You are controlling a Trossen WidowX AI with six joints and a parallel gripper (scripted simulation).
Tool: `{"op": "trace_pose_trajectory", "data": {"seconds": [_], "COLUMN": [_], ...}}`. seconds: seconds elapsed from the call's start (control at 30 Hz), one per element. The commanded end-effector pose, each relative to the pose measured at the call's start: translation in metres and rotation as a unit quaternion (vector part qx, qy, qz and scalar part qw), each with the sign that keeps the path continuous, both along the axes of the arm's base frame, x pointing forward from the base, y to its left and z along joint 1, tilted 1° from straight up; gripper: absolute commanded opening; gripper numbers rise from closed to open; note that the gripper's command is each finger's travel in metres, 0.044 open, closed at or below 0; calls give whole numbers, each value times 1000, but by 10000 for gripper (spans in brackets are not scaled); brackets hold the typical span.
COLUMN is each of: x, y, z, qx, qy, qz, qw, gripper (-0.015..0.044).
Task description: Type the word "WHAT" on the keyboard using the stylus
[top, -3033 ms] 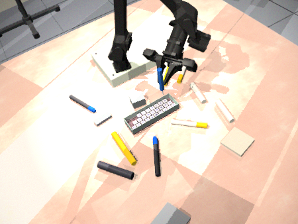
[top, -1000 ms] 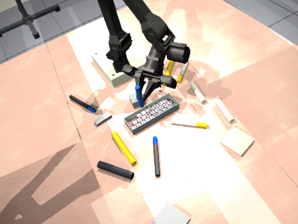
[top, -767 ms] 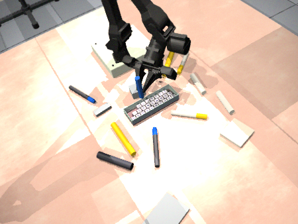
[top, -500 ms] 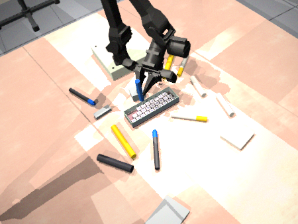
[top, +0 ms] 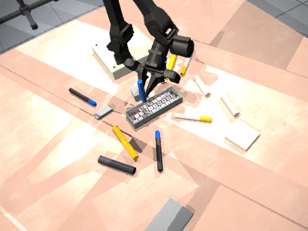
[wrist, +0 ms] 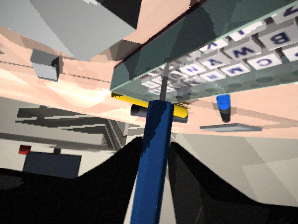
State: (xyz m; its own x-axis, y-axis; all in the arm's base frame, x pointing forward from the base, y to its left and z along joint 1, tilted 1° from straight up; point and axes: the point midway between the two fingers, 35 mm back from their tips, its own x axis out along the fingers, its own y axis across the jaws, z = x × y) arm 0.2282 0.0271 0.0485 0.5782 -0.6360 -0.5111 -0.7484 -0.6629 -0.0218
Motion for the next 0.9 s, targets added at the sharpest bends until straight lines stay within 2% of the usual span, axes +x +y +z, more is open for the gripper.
{"op": "trace_pose_trajectory", "data": {"seconds": [0.0,0.6,0.87], "x": [-2,-2,-1], "y": [-1,-1,-1], "z": [-3,-4,25], "qx": [-2,-2,-2], "qy": [3,3,3], "qz": [0,0,0], "qw": [1000,1000,1000], "gripper": [81,81,81]}}
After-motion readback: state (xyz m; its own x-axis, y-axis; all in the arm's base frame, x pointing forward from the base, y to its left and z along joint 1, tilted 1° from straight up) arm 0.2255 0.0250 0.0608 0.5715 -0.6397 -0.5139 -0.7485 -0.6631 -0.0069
